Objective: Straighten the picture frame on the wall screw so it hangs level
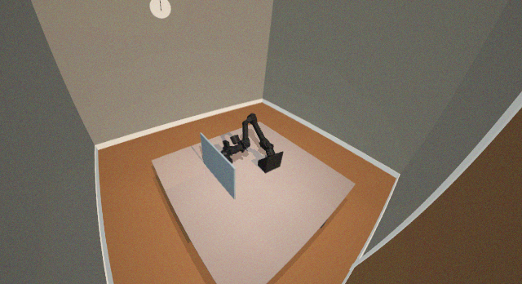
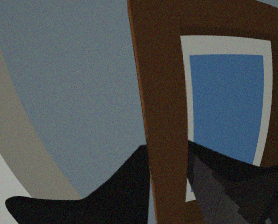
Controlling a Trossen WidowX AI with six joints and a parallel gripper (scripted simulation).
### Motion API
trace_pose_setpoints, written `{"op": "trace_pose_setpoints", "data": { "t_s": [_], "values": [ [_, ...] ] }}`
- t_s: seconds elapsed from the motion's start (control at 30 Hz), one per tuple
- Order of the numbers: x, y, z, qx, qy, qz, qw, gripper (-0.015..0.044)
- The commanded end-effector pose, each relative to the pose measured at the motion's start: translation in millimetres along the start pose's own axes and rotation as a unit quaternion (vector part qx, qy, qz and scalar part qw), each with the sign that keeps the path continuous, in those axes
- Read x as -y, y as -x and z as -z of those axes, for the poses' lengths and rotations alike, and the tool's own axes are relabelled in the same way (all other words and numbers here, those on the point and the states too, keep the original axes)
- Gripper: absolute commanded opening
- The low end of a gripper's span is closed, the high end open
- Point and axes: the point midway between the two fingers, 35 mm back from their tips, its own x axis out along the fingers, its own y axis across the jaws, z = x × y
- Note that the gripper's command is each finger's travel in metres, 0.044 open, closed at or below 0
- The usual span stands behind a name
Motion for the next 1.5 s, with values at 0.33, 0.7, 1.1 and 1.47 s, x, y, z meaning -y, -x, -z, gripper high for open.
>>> {"op": "trace_pose_setpoints", "data": {
  "t_s": [0.33,0.7,1.1,1.47],
  "values": [
    [1,0,-1,0.002,0.001,0.001,1.000,0.0000],
    [-2,0,0,0.002,0.000,0.001,1.000,0.0000],
    [-6,0,0,0.002,0.000,0.001,1.000,0.0000],
    [-10,0,0,0.002,0.000,0.001,1.000,0.0000]
  ]
}}
